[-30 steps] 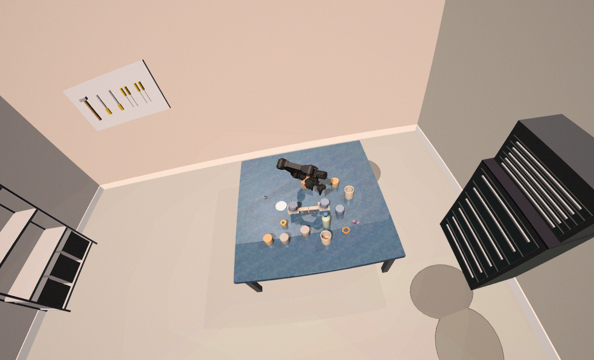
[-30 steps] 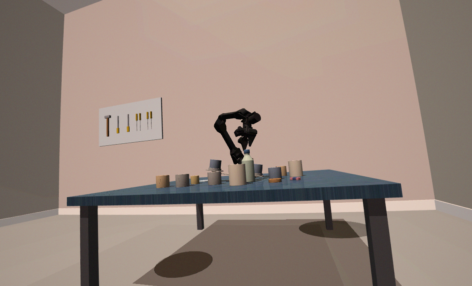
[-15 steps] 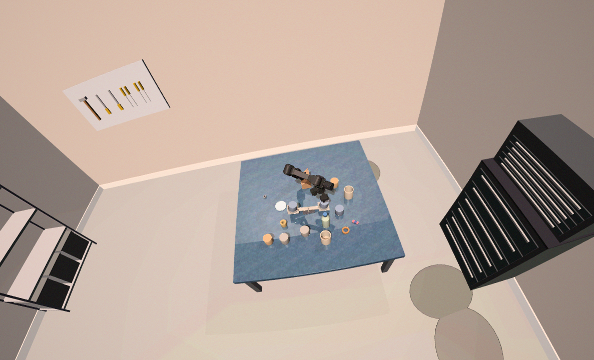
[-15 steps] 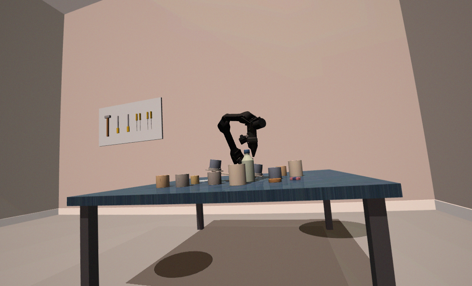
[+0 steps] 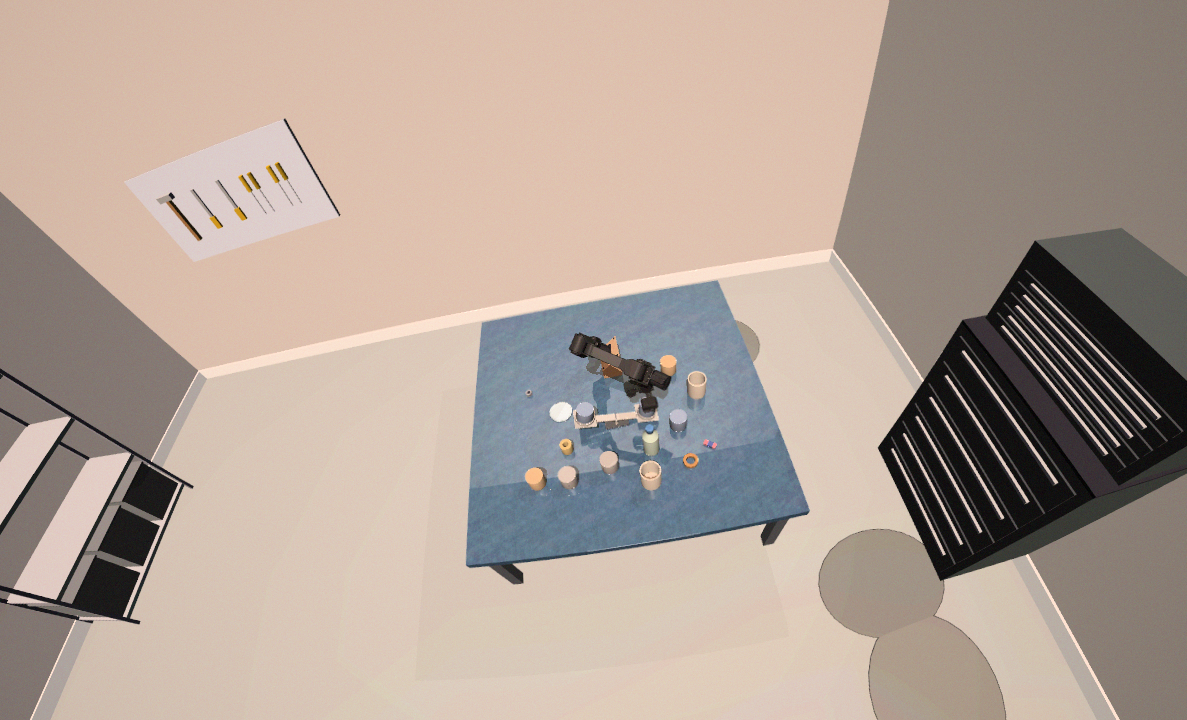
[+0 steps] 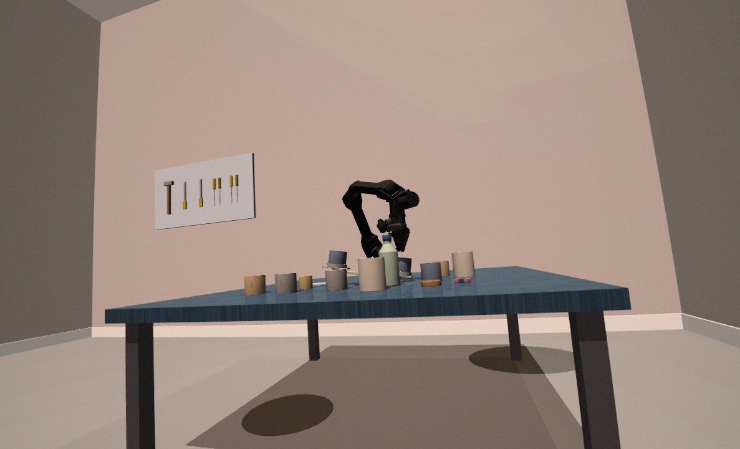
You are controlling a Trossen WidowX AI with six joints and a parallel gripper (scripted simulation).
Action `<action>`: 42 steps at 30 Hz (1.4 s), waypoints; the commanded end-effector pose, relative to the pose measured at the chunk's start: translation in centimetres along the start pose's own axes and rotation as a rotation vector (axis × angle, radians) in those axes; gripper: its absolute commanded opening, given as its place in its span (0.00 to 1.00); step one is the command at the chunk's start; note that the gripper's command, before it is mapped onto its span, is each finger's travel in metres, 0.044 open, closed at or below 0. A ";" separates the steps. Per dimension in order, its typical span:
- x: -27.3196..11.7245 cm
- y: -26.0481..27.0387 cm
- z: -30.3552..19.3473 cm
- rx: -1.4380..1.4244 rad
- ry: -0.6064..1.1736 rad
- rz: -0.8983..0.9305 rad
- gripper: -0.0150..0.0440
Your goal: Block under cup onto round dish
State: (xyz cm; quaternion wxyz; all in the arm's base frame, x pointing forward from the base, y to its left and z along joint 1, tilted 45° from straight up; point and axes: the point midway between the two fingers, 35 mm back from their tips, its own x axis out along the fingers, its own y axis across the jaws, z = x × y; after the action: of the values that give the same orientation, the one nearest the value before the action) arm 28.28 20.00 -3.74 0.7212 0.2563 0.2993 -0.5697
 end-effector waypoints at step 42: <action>6.8 -0.2 0.3 -0.004 -0.011 -0.004 0.96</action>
State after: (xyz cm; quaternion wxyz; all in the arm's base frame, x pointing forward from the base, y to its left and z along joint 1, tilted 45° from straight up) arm 29.38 15.66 -8.26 0.7210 0.2556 0.2977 -0.5711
